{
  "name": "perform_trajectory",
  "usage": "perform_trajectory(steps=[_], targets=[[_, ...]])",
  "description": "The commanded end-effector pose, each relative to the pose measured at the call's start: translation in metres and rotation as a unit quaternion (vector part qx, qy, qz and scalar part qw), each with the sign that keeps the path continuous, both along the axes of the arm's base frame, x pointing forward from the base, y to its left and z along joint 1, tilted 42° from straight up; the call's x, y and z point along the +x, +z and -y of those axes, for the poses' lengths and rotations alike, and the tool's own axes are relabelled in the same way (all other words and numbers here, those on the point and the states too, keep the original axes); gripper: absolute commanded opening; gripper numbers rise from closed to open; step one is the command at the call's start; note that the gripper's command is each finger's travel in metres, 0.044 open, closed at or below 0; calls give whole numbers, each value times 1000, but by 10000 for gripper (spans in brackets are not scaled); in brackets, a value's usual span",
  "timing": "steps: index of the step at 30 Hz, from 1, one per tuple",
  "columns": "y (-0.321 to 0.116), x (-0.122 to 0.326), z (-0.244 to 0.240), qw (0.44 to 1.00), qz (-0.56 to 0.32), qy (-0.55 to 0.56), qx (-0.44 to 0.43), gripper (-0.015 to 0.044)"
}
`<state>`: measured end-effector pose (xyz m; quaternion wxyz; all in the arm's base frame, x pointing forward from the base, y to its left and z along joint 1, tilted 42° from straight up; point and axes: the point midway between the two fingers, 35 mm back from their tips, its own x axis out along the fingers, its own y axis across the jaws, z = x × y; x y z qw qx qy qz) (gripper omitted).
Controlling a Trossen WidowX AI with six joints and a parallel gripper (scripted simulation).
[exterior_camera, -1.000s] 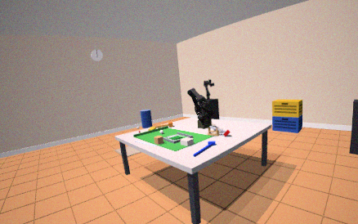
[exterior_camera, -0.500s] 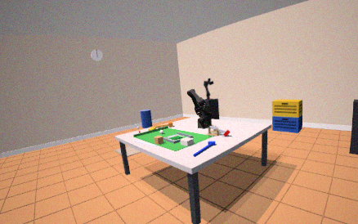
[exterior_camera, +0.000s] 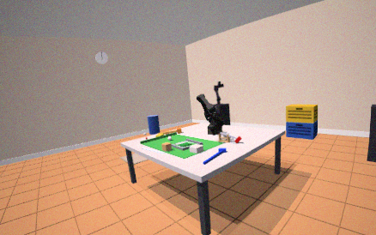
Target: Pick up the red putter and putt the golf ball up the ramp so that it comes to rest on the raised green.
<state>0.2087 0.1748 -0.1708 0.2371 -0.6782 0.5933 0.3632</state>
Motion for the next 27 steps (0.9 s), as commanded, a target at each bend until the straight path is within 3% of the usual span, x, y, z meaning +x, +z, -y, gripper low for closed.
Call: perform_trajectory(steps=[1,9,16,27], targets=[[0,0,0,1000,0,0,0,256],[0,0,0,1000,0,0,0,46],[1,0,-1,1000,0,0,0,0],[46,0,-43,1000,-1,0,2,0]])
